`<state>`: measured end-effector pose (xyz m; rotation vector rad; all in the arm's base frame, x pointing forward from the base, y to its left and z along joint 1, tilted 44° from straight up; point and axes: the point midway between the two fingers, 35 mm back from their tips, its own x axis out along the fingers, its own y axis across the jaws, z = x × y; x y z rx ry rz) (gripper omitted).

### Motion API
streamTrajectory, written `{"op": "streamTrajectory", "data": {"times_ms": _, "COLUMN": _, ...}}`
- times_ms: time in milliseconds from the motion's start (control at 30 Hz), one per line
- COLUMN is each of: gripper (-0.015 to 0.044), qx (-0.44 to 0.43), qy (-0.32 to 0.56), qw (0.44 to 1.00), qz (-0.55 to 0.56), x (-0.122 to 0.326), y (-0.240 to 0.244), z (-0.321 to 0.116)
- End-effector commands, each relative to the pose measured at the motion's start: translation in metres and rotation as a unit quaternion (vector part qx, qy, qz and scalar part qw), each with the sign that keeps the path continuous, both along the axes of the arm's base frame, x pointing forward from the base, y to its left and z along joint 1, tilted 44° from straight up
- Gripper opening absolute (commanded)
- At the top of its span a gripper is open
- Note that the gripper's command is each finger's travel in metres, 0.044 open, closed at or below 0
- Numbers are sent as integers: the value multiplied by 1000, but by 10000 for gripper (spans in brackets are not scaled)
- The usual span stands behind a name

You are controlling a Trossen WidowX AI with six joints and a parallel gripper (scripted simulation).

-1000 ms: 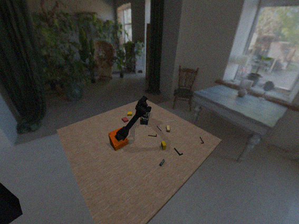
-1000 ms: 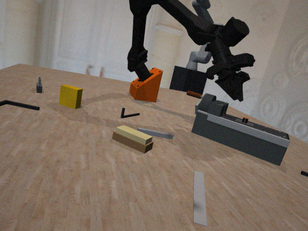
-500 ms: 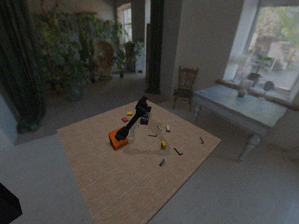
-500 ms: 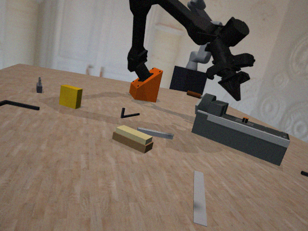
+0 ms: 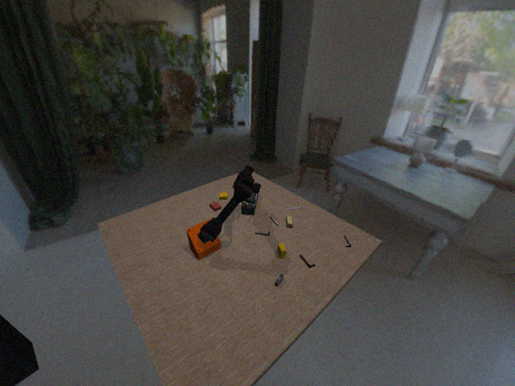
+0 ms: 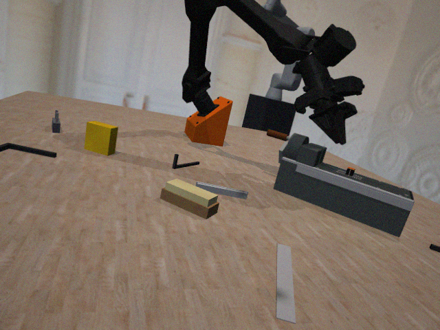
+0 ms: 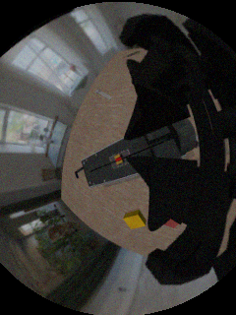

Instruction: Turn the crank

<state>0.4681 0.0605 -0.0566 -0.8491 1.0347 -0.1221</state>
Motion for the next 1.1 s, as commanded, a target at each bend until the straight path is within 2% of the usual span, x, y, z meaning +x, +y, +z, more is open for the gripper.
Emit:
{"op": "streamTrajectory", "data": {"times_ms": 0, "gripper": 210, "qx": 0, "qy": 0, "qw": 1000, "qz": 0, "x": 0, "y": 0, "z": 0}}
{"op": "streamTrajectory", "data": {"times_ms": 267, "gripper": 420, "qx": 0, "qy": 0, "qw": 1000, "qz": 0, "x": 0, "y": 0, "z": 0}}
{"op": "streamTrajectory", "data": {"times_ms": 333, "gripper": 440, "qx": 0, "qy": 0, "qw": 1000, "qz": 0, "x": 0, "y": 0, "z": 0}}
{"op": "streamTrajectory", "data": {"times_ms": 900, "gripper": 0, "qx": 0, "qy": 0, "qw": 1000, "qz": 0, "x": 0, "y": 0, "z": 0}}
{"op": "streamTrajectory", "data": {"times_ms": 1067, "gripper": 0, "qx": 0, "qy": 0, "qw": 1000, "qz": 0, "x": 0, "y": 0, "z": 0}}
